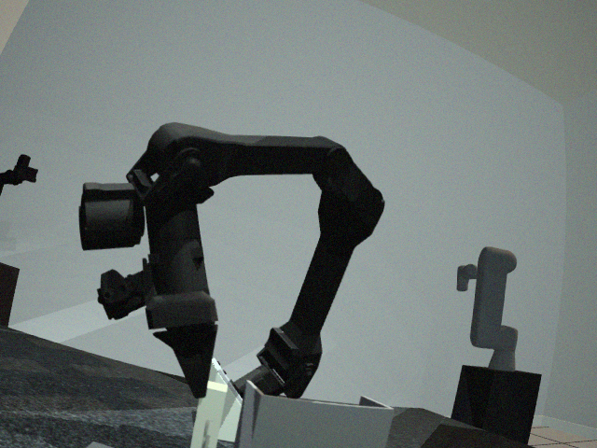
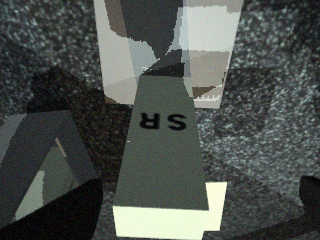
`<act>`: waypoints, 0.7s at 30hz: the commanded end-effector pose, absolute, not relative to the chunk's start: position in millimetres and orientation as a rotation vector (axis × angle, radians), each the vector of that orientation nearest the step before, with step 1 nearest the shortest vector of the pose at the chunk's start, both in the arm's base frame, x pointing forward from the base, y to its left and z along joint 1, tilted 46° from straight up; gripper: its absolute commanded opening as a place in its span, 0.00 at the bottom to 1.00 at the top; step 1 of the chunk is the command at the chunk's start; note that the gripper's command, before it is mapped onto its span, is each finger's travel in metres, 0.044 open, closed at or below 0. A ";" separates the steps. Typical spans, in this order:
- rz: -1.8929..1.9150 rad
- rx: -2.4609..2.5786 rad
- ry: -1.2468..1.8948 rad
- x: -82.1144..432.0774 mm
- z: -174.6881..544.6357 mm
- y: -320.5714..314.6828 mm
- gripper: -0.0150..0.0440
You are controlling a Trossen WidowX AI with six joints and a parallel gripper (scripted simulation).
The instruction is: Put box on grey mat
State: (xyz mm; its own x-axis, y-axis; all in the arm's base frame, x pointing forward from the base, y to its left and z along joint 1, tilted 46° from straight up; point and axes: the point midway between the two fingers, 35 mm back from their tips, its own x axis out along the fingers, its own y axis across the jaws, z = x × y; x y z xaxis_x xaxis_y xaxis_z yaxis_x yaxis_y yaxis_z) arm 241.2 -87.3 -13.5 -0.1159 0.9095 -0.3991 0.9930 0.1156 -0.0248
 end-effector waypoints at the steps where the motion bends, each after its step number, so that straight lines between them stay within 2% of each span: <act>1: -0.421 1.886 2.131 240.8 -15.0 -79.8 1.00; 21: -0.429 1.904 2.154 239.6 -15.7 -72.4 1.00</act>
State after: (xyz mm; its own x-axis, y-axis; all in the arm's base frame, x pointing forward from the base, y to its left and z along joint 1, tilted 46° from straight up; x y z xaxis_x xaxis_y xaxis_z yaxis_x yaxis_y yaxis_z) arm 239.5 -71.4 -15.9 -0.1272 0.9238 -0.3612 0.9917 0.1115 -0.0642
